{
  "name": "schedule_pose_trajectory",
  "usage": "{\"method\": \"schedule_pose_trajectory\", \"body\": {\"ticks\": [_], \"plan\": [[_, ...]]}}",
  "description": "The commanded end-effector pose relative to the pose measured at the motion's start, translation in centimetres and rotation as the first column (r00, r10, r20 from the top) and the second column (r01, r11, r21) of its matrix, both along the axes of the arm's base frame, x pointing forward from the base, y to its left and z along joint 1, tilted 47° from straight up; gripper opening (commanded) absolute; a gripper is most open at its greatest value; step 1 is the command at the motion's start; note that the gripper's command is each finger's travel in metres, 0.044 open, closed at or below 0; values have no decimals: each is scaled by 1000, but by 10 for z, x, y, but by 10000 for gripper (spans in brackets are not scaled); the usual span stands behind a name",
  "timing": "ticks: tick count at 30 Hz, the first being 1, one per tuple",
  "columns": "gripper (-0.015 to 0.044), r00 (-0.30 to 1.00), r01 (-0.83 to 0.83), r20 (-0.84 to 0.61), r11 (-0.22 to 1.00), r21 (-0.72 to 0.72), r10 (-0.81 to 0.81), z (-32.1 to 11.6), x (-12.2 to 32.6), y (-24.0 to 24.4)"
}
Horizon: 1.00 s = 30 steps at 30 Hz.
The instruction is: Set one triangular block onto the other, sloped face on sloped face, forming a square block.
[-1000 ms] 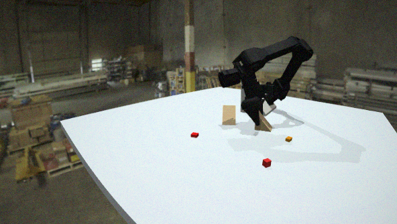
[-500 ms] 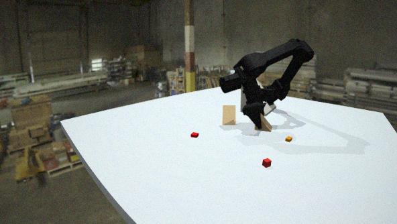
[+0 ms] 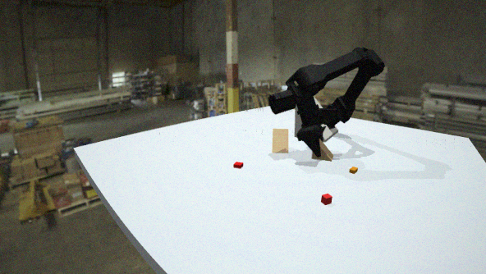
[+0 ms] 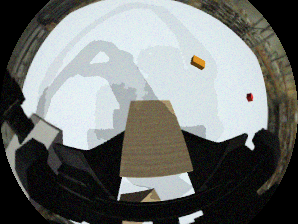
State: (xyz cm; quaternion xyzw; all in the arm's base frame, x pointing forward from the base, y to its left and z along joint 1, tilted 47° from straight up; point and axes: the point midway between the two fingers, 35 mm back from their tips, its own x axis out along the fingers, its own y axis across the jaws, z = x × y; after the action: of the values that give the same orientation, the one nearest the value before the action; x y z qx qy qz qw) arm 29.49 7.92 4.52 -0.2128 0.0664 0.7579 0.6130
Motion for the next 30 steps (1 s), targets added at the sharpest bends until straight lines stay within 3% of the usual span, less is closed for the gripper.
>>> {"method": "schedule_pose_trajectory", "body": {"ticks": [1,6,17,30], "plan": [[19,1000,0,2,1000,0,0,2,0,-2],[0,1000,7,9,999,-47,-6,4,-1,-1],[0,996,62,81,947,-316,-38,23,-4,0],[0,982,152,182,781,-606,-49,46,-9,8]]}}
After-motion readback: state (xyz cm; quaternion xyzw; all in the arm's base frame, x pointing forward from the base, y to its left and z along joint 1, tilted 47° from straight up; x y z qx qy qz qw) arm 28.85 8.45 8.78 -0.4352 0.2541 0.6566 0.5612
